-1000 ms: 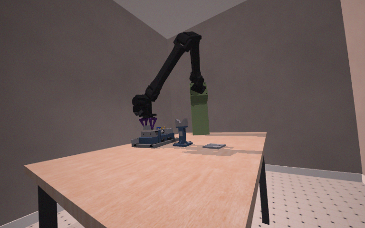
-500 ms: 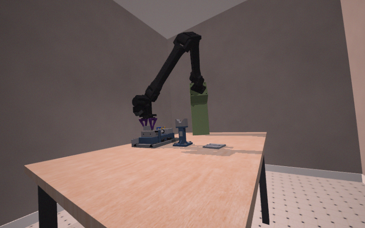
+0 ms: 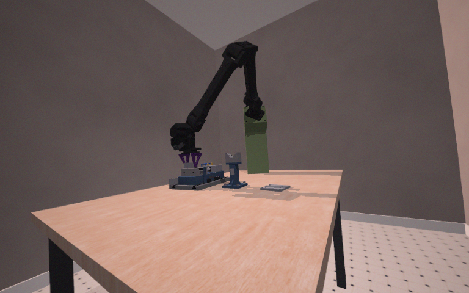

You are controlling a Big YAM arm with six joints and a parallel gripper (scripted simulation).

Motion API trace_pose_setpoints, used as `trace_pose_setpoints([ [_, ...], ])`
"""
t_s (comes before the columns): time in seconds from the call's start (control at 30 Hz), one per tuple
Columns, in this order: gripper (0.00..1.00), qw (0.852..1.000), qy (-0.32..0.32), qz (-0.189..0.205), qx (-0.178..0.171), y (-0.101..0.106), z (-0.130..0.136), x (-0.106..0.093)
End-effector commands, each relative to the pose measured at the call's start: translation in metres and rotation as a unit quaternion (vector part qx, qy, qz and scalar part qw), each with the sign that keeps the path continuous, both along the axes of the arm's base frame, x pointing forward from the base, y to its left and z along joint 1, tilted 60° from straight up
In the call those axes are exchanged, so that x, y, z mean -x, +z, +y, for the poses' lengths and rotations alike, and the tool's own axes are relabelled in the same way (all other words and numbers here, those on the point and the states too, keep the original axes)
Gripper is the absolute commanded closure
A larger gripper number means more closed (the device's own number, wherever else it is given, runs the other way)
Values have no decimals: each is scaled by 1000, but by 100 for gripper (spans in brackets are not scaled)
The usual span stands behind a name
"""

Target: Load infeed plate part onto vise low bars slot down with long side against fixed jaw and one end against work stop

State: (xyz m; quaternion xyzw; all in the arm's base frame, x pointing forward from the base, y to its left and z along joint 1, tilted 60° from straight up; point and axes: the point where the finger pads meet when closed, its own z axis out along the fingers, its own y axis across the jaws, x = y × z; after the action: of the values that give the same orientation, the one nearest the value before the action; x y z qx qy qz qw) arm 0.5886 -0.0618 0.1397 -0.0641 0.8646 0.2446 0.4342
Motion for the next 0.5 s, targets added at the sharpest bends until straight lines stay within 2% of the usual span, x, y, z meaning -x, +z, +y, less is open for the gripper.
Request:
trace_pose_setpoints([
  [0.0,100,1000,4,-8,-1,5,9,-9],
  [0.17,100,1000,4,-6,-1,2,10,-10],
  [0.2,100,1000,4,-14,1,11,10,-9],
  [0.37,100,1000,4,-4,-2,-1,11,-11],
  [0.47,100,1000,4,-6,-1,1,12,-11],
])
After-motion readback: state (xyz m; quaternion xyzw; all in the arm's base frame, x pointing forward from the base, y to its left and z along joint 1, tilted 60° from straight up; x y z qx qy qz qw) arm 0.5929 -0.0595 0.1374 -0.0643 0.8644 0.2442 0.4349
